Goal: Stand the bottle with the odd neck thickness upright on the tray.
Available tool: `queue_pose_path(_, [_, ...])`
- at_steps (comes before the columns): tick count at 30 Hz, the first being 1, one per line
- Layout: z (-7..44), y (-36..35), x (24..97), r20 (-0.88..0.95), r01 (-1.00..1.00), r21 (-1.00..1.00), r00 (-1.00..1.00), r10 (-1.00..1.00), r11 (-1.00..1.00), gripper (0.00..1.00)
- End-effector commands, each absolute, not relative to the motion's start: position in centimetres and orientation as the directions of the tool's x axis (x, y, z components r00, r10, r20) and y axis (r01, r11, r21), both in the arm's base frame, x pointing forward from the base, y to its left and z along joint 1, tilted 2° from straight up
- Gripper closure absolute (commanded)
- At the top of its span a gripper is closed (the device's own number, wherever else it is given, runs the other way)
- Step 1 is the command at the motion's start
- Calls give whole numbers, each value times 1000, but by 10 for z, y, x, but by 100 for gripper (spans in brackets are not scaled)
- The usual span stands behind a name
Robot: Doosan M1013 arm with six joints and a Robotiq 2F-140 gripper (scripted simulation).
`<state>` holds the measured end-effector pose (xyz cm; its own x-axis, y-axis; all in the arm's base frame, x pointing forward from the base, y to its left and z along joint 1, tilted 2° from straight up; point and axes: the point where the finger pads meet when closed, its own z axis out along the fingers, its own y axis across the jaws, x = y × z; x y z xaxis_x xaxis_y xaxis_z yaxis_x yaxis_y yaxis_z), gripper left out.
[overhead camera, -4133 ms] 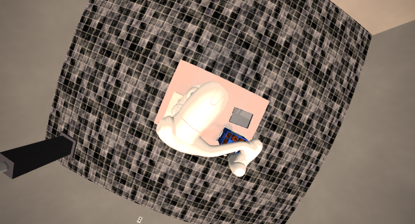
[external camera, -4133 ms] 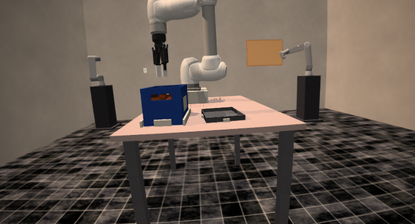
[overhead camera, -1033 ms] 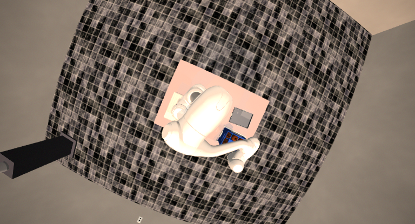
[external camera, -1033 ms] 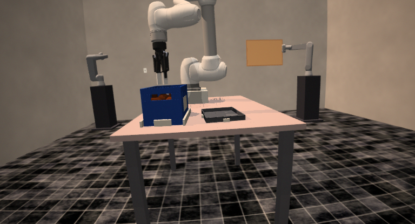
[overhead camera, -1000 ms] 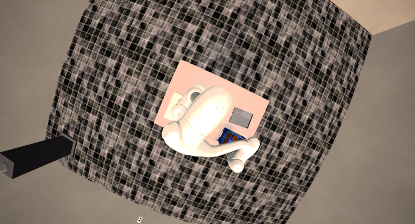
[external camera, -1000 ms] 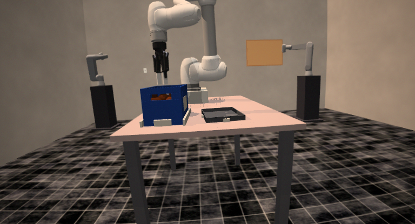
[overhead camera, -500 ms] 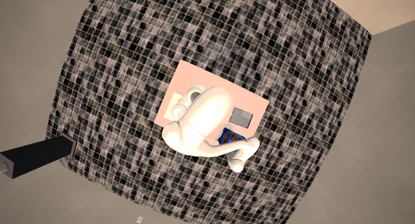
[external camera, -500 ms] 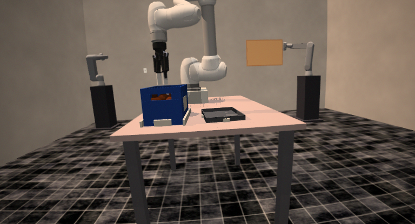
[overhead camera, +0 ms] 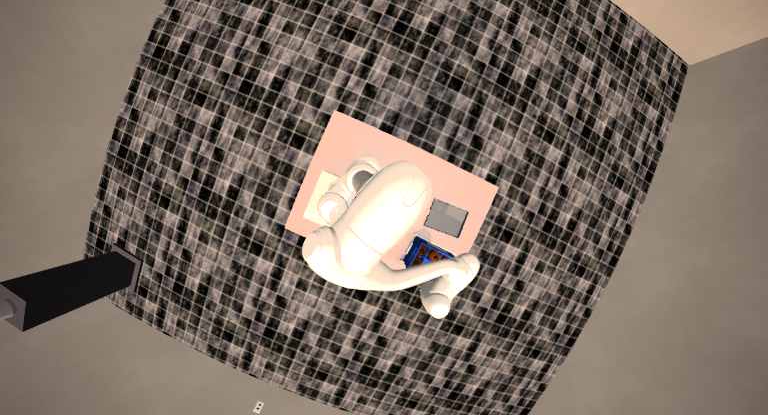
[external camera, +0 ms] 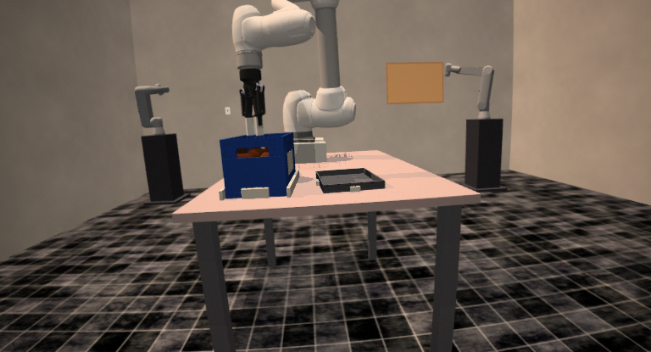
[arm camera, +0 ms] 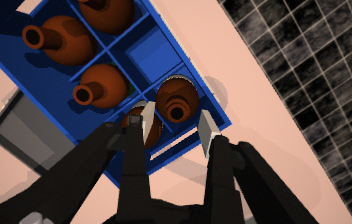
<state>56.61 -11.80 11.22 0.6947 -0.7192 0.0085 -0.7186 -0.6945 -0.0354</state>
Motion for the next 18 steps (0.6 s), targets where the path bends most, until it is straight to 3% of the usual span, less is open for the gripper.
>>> queue_pose_path(1, [109,-118,566,9,-719,-36,695,-719,-695,62])
queue_pose_path(18, [91,-118,567,9,-719,-36,695,-719,-695,62])
